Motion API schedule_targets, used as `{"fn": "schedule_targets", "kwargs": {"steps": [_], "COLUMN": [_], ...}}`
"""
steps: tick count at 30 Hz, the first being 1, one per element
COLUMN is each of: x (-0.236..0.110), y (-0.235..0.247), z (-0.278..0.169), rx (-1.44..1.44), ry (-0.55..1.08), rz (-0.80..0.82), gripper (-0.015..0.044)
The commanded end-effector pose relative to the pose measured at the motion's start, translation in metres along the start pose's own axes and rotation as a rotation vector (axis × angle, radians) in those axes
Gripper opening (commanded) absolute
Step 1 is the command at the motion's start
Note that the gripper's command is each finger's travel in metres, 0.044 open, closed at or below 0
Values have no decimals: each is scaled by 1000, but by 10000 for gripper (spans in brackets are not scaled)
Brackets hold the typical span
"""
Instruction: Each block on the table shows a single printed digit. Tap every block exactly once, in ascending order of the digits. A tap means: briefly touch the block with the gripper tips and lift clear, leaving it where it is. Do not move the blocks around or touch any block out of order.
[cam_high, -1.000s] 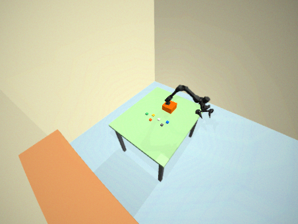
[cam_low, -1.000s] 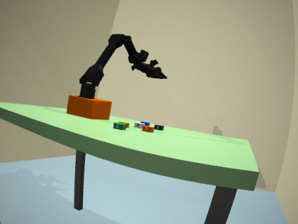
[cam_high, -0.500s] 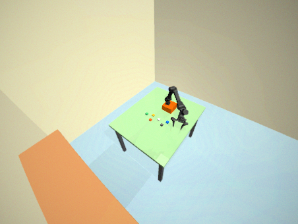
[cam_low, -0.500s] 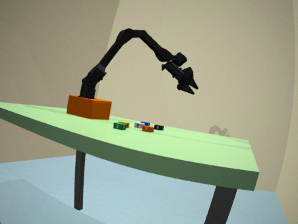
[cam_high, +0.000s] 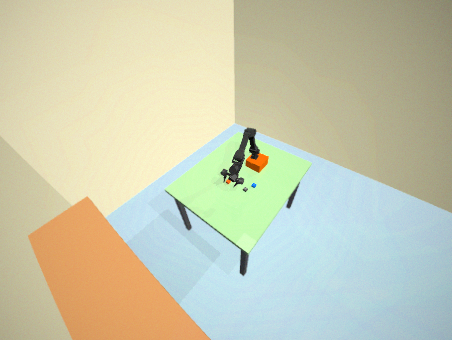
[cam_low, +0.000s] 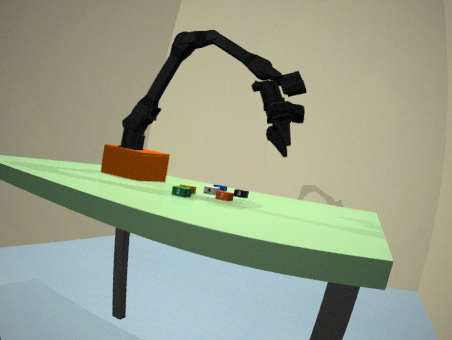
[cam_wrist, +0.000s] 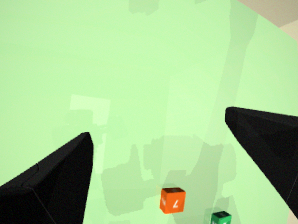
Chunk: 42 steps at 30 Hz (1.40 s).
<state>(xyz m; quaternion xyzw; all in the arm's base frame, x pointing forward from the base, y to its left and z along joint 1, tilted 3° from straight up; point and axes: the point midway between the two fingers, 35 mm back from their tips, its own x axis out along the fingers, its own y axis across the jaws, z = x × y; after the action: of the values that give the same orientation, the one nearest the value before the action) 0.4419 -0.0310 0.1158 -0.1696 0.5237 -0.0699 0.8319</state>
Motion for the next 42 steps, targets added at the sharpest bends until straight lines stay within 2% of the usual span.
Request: {"fn": "schedule_targets", "kwargs": {"steps": [1, 7, 11, 13, 34, 40, 42], "x": [6, 2, -12, -17, -18, -44, -47], "y": [-51, -118, -144, -148, -146, -77, -68], "z": [-45, -135, -194, -208, -209, -216, -219], "rx": [53, 192, 307, 338, 341, 341, 342], "ry": [122, 312, 403, 420, 420, 420, 424], "rz": [32, 125, 209, 231, 233, 239, 239], "gripper": [400, 400, 400, 400, 400, 400, 400]}}
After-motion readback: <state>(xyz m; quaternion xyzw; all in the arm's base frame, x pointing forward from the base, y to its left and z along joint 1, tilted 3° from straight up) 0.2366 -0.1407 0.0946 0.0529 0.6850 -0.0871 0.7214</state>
